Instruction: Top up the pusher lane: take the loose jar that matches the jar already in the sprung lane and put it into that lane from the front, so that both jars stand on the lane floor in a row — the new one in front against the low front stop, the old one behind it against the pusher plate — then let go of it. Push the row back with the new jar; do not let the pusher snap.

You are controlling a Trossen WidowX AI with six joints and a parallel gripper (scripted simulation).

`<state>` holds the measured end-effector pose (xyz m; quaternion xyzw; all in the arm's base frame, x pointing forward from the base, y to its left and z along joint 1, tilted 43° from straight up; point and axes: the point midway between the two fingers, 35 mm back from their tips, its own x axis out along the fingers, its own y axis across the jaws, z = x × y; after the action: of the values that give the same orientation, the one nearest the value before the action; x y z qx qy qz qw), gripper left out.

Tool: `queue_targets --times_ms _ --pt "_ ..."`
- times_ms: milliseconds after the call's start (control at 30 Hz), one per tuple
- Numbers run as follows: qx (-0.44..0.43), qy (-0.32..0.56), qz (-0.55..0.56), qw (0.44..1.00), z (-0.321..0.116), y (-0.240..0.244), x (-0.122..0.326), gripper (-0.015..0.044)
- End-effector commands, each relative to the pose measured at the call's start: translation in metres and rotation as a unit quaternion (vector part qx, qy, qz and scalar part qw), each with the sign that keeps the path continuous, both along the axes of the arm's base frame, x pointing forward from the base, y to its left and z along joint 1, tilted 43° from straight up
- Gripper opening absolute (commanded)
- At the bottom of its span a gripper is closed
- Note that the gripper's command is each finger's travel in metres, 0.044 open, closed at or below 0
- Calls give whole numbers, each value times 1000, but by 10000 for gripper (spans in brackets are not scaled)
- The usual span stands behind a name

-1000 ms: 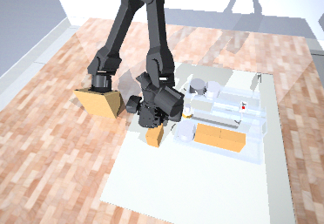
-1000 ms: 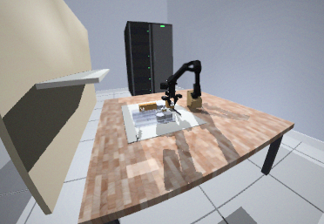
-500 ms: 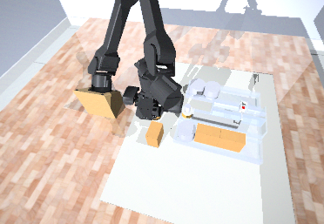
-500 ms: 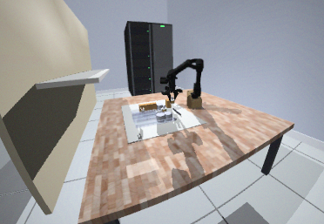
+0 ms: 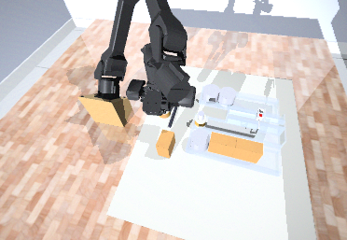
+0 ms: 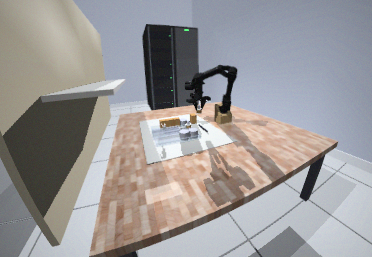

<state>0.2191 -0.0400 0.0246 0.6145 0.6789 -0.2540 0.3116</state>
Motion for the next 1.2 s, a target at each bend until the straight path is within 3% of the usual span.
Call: queue_targets --times_ms 0,467,933,1167 --pt "-3 -51 53 997 2 4 8 0" --pt "9 -258 280 925 0 34 36 0" --pt "29 -442 477 759 1 70 58 0" --pt "31 -459 495 738 1 74 60 0"
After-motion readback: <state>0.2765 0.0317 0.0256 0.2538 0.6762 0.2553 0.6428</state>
